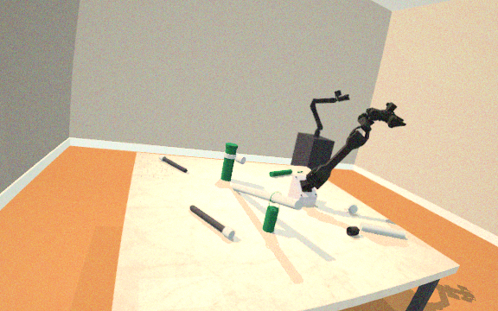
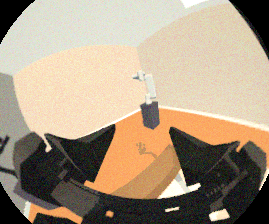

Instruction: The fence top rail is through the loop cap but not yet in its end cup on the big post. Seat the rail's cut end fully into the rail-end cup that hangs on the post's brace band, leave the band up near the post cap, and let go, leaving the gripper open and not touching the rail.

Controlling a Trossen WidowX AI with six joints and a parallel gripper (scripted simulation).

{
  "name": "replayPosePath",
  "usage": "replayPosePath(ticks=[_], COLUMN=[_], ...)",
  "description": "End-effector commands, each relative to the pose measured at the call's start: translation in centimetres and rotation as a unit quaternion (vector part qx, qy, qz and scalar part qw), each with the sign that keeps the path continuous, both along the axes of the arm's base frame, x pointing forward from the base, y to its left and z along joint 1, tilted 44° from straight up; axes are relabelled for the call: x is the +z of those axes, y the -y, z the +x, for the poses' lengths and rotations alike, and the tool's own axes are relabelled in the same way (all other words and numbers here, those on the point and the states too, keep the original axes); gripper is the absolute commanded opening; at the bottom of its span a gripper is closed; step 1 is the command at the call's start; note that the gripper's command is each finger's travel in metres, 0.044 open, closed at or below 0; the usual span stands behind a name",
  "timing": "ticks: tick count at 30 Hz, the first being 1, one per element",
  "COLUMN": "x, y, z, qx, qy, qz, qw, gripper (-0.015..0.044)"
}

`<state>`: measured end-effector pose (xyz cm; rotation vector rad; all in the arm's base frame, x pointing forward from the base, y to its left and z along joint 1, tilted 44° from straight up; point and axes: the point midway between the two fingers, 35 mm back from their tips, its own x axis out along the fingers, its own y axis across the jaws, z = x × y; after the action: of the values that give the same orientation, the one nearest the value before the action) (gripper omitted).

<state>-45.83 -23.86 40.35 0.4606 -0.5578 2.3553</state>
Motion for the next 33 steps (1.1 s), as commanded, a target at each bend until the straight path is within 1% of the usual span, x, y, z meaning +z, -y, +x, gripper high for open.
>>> replayPosePath(ticks=[1, 2, 9, 17, 25, 29, 33], x=[0.0, 0.1, 0.3, -1.6, -5.3, -7.8, -10.5], y=[0.2, 0.9, 10.4, 21.3, 30.4, 33.7, 36.0], z=[0.0, 0.2, 3.2, 9.2, 18.1, 23.5, 29.4], qx=[0.003, 0.012, 0.141, 0.308, 0.473, 0.55, 0.62], qy=[0.0, 0.001, 0.014, 0.034, 0.061, 0.078, 0.099], qz=[0.002, 0.01, 0.109, 0.214, 0.3, 0.335, 0.366], qw=[1.0, 1.0, 0.984, 0.927, 0.826, 0.761, 0.687], gripper=[0.0426, 0.044, 0.044, 0.044, 0.044, 0.044, 0.044])
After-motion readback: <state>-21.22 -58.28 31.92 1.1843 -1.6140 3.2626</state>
